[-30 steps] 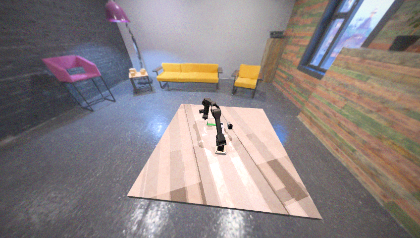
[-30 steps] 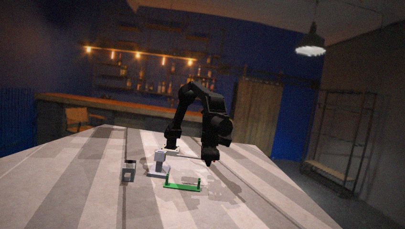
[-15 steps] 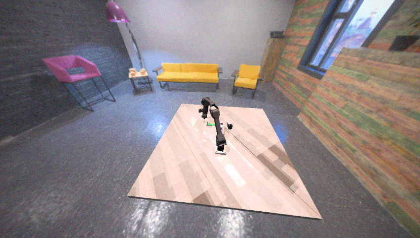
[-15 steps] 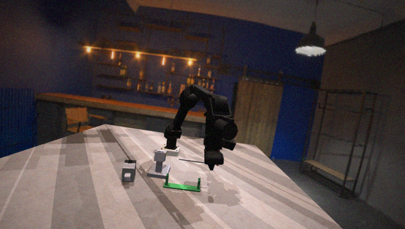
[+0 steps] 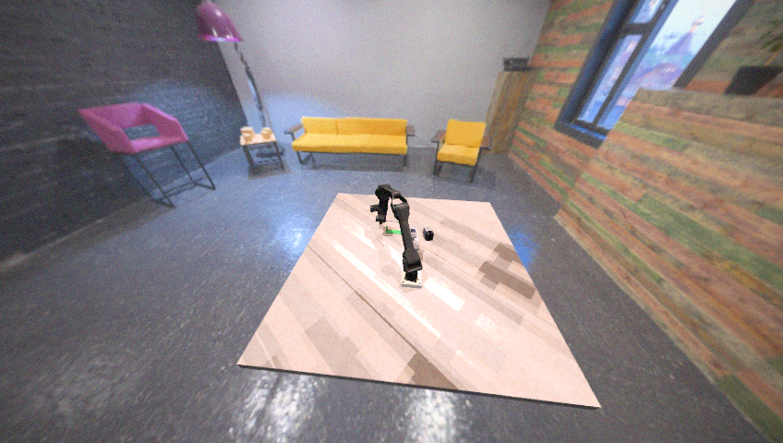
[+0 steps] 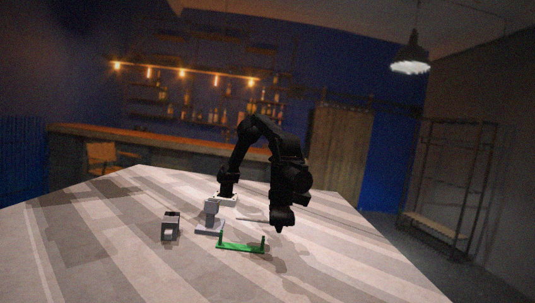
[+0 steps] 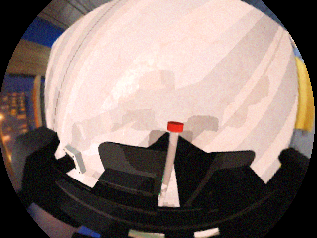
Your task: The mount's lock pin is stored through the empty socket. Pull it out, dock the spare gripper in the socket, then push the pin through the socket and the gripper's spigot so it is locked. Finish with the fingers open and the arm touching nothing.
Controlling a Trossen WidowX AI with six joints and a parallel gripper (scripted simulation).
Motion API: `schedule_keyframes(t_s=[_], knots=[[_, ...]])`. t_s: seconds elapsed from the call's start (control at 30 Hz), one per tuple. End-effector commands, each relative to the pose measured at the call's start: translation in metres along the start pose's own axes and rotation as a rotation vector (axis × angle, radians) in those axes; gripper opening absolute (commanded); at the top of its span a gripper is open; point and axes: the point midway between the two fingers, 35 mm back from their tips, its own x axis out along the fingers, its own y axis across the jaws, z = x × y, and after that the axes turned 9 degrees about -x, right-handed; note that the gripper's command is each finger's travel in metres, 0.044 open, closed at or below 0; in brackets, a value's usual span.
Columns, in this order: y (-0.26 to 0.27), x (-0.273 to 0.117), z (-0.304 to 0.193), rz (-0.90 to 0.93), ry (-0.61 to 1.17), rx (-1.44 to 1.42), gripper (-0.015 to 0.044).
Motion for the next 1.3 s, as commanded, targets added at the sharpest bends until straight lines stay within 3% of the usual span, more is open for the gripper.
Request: schedule_keyframes(t_s=[0.0,1.27], knots=[[0.001,0.005,-0.001,0.001,0.000,0.003,0.0000],[-0.002,0.045,-0.007,-0.023,-0.007,-0.002,0.0000]])
